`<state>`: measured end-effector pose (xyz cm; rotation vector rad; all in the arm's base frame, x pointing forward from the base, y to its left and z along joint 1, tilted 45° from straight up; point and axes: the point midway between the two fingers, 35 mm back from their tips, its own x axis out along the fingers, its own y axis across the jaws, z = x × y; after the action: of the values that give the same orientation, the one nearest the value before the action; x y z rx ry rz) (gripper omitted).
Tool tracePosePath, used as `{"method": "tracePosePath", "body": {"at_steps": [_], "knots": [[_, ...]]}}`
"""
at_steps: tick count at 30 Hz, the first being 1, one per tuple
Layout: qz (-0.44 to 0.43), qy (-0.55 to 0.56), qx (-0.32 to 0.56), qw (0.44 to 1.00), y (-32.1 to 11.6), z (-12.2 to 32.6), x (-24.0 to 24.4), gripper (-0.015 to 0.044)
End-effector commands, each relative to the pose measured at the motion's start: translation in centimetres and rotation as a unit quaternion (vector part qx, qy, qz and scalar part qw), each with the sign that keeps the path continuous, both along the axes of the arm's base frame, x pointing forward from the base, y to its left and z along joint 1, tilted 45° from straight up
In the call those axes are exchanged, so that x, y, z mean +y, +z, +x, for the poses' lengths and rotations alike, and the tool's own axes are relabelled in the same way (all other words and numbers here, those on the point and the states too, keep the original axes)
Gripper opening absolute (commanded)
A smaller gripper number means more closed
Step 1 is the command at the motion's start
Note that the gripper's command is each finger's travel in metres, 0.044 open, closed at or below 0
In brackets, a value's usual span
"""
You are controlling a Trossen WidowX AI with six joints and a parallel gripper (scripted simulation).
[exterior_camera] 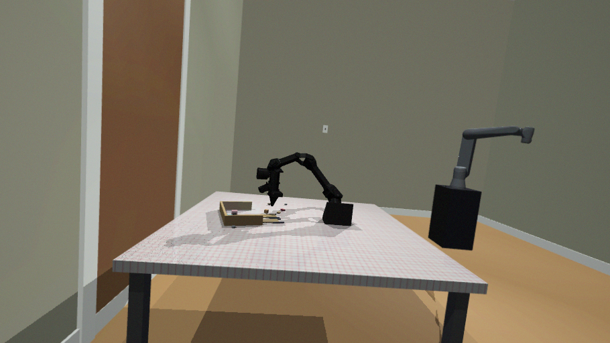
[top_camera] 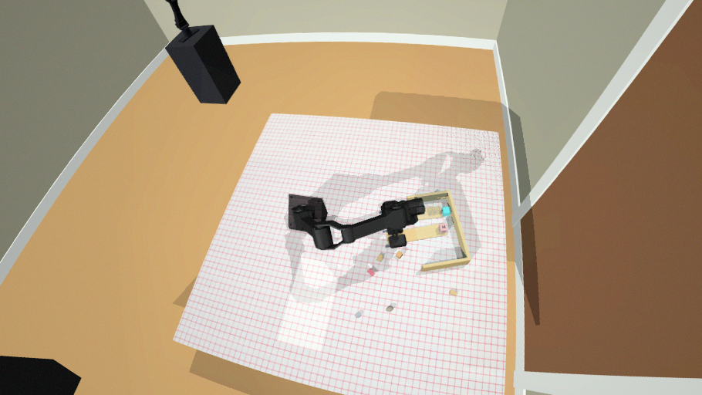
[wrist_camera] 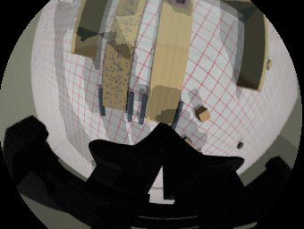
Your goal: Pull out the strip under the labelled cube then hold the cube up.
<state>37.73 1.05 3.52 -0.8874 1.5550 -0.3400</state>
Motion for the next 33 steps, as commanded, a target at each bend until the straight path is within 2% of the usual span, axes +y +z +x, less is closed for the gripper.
{"method": "tracePosePath", "body": {"at_steps": [1,33], "knots": [[-0.001,0.002,0.003,1.0,-0.5,0.0,-0.4,0.0],[-0.003,0.001,0.003,1.0,-4.0,0.3,-4.0,0.0]]}}
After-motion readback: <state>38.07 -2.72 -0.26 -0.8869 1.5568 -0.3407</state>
